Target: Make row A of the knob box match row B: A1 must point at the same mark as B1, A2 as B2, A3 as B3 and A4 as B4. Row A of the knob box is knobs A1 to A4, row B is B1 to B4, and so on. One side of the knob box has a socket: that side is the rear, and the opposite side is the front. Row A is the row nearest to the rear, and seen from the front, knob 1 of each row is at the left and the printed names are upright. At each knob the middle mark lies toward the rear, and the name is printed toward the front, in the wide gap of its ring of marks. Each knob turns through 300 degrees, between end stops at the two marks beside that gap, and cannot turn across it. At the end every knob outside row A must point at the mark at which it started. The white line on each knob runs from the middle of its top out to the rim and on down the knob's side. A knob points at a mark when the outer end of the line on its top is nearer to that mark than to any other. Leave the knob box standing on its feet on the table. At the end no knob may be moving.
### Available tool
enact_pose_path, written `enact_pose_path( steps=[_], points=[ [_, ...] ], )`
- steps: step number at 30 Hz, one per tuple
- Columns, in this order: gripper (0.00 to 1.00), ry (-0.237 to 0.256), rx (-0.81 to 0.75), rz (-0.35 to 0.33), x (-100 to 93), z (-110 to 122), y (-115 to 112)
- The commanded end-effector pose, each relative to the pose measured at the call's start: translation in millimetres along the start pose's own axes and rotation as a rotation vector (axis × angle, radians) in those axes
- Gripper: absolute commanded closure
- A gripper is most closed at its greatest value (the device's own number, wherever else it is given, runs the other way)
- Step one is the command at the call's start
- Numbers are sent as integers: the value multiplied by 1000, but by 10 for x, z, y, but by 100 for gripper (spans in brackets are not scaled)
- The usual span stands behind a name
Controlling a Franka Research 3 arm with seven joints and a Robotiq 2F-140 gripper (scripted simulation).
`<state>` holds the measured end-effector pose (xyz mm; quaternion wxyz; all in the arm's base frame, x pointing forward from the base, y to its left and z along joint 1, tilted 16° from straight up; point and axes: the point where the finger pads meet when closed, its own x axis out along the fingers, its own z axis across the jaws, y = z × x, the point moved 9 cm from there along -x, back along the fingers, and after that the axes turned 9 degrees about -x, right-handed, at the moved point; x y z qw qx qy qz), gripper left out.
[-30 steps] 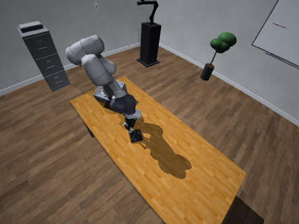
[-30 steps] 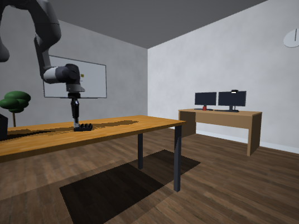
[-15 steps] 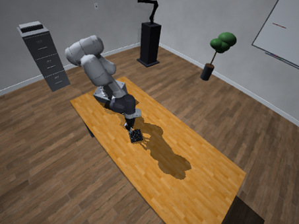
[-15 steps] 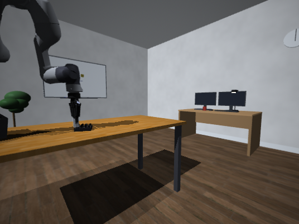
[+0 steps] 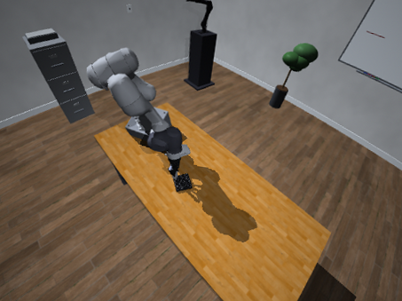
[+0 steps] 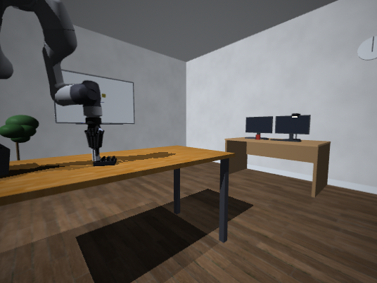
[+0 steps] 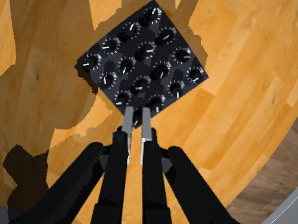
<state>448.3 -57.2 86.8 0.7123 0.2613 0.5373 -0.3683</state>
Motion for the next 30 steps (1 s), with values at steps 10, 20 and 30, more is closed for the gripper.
enact_pose_path(
  steps=[10, 20, 30],
  points=[
    [95, 21, -280, -1, 1, 19, 17],
    [95, 21, -426, 0, 1, 19, 17],
    [95, 21, -556, 2, 1, 19, 17]
  ],
)
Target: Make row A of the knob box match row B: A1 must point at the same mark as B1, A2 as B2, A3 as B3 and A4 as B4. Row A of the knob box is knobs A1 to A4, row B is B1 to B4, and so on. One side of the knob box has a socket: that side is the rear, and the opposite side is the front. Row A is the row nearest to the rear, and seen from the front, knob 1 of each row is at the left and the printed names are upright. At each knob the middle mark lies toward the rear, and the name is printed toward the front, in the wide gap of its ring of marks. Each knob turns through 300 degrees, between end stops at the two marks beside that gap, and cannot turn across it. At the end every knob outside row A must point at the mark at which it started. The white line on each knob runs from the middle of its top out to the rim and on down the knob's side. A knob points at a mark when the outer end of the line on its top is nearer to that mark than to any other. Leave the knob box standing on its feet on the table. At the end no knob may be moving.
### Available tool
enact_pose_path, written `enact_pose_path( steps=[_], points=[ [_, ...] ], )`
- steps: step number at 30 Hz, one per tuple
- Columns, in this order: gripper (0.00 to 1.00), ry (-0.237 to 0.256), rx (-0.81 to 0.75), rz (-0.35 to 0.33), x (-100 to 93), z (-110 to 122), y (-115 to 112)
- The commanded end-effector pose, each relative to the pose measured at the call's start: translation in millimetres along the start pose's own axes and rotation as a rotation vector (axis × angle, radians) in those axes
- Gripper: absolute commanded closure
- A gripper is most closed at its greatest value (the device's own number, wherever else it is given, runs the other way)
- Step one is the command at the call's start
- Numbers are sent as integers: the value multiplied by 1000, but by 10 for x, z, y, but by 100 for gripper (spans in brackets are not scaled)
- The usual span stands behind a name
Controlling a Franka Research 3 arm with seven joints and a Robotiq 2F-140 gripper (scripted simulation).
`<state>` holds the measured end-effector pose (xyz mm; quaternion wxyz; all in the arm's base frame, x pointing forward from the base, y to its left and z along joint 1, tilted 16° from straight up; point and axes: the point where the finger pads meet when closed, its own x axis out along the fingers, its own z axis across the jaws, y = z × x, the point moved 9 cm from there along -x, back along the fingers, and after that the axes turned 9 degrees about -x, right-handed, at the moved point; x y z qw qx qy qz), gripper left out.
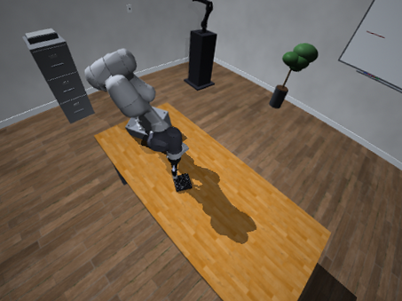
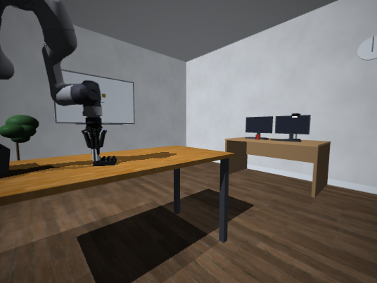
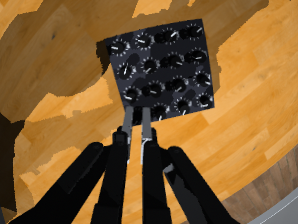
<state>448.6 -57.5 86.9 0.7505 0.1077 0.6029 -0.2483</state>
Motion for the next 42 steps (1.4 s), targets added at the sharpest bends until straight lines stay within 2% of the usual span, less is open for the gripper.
enact_pose_path(
  steps=[1, 17, 39, 40, 42],
  points=[
    [95, 18, -150, 6, 0, 21, 9],
    [95, 17, -266, 7, 0, 21, 9],
    [95, 17, -277, 7, 0, 21, 9],
    [88, 17, -277, 7, 0, 21, 9],
    [88, 17, -277, 7, 0, 21, 9]
  ],
)
